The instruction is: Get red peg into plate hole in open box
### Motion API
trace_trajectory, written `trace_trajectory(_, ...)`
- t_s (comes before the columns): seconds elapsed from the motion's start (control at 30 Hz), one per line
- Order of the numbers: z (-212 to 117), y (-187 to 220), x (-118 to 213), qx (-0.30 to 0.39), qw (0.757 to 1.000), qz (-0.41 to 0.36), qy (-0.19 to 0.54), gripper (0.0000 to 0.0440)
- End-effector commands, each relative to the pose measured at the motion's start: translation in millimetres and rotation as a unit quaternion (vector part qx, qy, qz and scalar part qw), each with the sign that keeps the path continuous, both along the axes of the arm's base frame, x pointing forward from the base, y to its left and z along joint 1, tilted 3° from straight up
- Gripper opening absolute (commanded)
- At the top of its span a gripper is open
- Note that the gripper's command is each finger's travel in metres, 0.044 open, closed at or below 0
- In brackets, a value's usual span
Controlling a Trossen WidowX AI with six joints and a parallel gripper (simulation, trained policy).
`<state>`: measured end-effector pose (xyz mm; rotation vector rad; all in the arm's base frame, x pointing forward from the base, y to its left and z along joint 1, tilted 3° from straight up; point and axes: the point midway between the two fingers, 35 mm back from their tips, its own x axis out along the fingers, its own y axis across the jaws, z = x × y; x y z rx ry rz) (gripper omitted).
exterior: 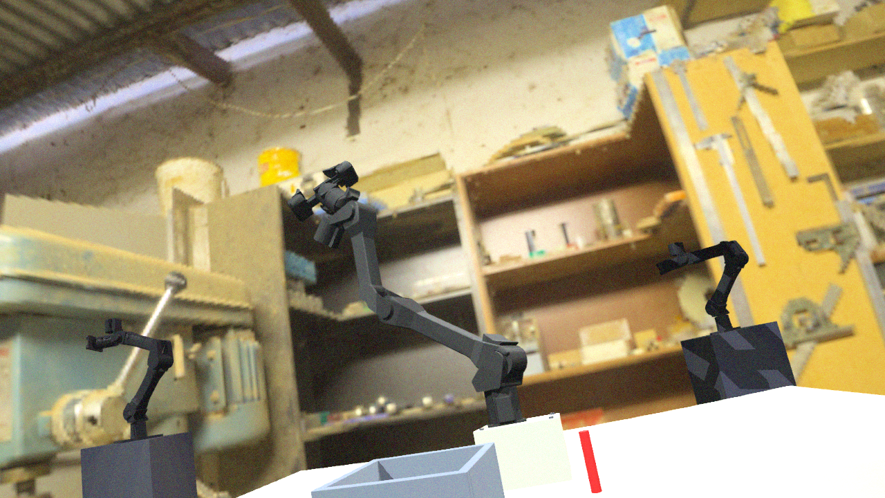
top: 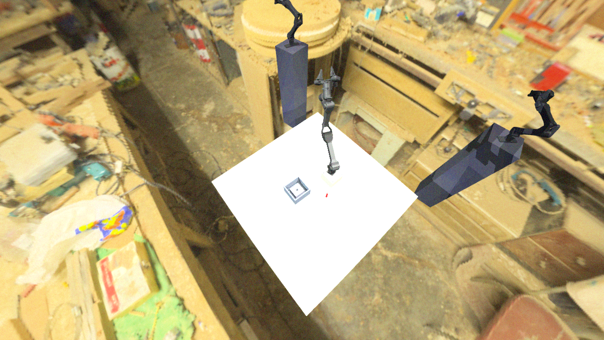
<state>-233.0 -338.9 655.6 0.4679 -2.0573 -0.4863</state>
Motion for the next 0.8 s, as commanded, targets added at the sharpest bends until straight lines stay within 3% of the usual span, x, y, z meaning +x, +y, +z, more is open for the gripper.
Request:
trace_trajectory(0.0,2.9,3.9,3.4,-0.001,1.0,0.004,0.008,0.0421)
trace_trajectory(0.03,6.8,9.4,7.8,-0.005,1.0,0.009,0.017,0.044)
trace_trajectory(0.37,59.0,102.1,71.9,-0.115,0.983,0.071,0.124,0.044)
trace_trajectory(0.77,82.9,217.7,173.5,-0.222,0.925,0.139,0.276,0.044)
